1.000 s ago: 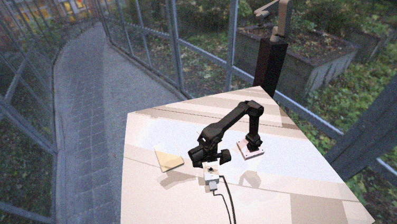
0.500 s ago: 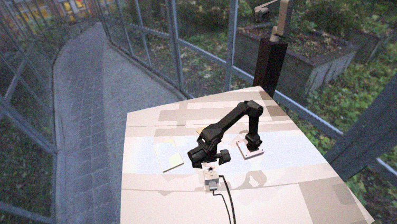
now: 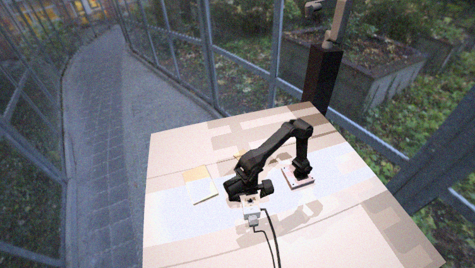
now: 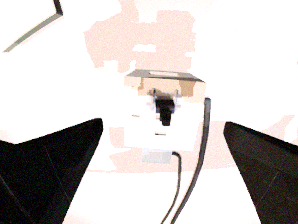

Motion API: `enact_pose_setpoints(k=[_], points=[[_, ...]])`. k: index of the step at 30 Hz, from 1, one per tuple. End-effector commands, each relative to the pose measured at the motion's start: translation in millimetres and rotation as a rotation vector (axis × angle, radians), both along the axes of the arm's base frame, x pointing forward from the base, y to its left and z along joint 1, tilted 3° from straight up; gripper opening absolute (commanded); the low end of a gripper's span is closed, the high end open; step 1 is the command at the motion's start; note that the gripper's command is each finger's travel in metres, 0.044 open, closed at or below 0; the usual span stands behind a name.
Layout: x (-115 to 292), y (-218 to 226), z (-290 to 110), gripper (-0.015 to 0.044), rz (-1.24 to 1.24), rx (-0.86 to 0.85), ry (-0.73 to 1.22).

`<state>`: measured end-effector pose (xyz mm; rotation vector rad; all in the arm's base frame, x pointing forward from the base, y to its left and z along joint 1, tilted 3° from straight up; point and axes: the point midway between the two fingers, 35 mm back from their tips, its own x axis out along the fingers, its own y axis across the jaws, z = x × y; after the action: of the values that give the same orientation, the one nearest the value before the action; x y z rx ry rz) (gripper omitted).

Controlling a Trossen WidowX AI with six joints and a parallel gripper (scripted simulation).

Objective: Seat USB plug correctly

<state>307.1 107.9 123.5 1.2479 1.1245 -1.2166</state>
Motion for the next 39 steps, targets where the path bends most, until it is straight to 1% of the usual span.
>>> enact_pose_setpoints(k=[1, 11, 28, 39], points=[[-1.0, -1.6, -6.4, 0.0440, 0.003, -0.007, 0.004], [-0.9, -1.6, -8.0, 0.0440, 0.003, -0.007, 0.004], [-0.5, -0.5, -6.1, 0.0000, 0.000, -0.001, 0.003], [-0.5, -0.5, -6.1, 0.0000, 0.000, -0.001, 0.003]])
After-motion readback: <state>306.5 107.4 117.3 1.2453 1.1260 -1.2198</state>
